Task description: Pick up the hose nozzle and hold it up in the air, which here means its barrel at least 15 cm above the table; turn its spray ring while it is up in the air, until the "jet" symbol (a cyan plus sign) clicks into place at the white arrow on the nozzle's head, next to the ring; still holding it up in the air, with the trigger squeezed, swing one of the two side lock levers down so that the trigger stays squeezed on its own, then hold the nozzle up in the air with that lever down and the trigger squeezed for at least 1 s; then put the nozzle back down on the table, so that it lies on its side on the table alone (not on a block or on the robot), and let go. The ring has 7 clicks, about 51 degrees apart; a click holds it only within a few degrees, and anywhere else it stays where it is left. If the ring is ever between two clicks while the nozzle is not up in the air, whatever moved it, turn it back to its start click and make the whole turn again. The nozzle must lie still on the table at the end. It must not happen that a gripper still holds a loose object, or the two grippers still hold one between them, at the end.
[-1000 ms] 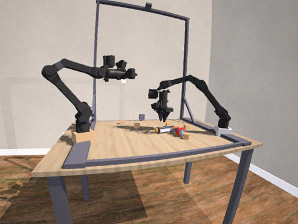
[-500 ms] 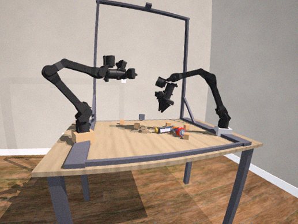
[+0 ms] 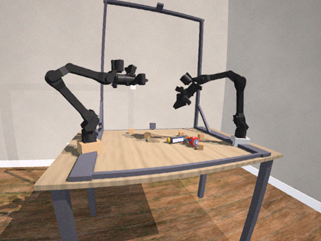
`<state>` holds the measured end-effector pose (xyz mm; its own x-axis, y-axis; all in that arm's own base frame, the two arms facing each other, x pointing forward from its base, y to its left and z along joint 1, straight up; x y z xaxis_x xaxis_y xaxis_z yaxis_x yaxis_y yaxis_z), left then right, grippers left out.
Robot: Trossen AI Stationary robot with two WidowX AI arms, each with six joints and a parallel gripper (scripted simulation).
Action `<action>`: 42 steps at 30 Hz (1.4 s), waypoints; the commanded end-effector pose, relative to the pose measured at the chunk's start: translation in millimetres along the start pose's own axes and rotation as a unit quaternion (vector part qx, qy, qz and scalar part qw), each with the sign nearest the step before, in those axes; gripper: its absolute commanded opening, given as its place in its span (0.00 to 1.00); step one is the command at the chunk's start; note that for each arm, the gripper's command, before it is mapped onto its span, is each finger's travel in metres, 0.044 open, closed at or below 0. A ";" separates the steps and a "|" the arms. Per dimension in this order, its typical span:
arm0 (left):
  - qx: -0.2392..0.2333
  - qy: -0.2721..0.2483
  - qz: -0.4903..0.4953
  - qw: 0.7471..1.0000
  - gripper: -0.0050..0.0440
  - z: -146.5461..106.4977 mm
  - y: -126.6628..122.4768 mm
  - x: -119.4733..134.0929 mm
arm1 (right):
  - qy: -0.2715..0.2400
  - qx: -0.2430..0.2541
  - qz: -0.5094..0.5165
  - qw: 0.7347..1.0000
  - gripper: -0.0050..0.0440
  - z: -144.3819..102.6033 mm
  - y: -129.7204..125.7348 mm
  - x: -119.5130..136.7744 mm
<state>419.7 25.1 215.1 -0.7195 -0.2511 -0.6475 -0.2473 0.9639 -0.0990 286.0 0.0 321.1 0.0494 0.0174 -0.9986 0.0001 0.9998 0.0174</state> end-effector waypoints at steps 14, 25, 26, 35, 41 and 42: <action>0.067 -0.239 0.060 0.967 0.59 -96.5 -7.4 0.1 | -0.009 -0.003 0.002 1.000 0.45 -0.8 0.7 -7.0; 0.088 -0.365 0.089 0.923 0.59 -147.7 -5.3 17.0 | -0.009 -0.003 0.002 1.000 0.45 -0.8 0.7 -7.3; 0.089 -0.378 0.092 0.917 0.59 -152.6 -4.9 19.6 | -0.009 -0.003 0.002 1.000 0.45 -0.8 0.7 -7.3; 0.096 -0.457 0.108 0.878 0.59 -181.3 -2.1 34.9 | -0.009 -0.003 0.002 1.000 0.45 -0.9 0.7 -7.3; 0.095 -0.442 0.106 0.886 0.59 -174.8 -2.7 32.8 | -0.009 -0.003 0.002 1.000 0.45 -0.9 0.7 -7.3; 0.095 -0.441 0.106 0.886 0.59 -174.2 -2.6 33.9 | -0.009 -0.003 0.002 1.000 0.45 -0.9 0.7 -7.3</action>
<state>281.9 -0.8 326.3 0.0782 0.0215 -0.9967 0.0027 0.9998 0.0217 286.0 0.0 321.5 0.0502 0.0181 -0.9986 0.0000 0.9998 0.0181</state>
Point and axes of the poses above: on each arm, the point midway between the two fingers, 35 mm back from their tips, its own z axis out along the fingers, its own y axis across the jaws, x = y × z, the point moved 3 cm from there along -z, back along the fingers, and after that the axes turned 1 degree about z, right-handed, at the moved point
